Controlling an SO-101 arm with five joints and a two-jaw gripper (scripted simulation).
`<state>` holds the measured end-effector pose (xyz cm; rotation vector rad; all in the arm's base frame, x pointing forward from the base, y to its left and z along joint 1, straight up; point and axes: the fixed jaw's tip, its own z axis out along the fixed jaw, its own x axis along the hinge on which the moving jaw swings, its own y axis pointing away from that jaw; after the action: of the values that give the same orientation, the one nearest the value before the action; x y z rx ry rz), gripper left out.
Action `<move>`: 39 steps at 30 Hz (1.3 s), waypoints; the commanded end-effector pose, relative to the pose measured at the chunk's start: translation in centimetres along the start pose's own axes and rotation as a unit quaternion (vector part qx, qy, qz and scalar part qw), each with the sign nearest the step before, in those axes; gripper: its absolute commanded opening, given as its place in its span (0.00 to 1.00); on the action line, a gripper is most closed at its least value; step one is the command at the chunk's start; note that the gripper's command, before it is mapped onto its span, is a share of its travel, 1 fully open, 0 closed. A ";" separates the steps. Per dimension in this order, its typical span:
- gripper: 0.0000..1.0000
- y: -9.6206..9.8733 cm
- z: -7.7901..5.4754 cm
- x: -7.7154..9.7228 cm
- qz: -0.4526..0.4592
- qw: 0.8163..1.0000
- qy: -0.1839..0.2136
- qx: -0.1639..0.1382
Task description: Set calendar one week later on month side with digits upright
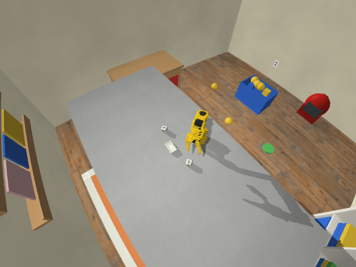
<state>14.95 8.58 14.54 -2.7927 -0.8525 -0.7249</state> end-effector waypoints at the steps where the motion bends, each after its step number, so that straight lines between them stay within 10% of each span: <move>1: 0.35 0.1 -0.5 0.3 0.042 0.999 0.022 0.000; 16: 0.35 -0.2 0.1 -0.3 0.255 0.967 0.021 0.007; 39: 0.35 -1.0 1.0 -1.2 0.597 0.802 0.014 0.018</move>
<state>13.86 8.71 12.60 -2.5979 0.8105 -0.4420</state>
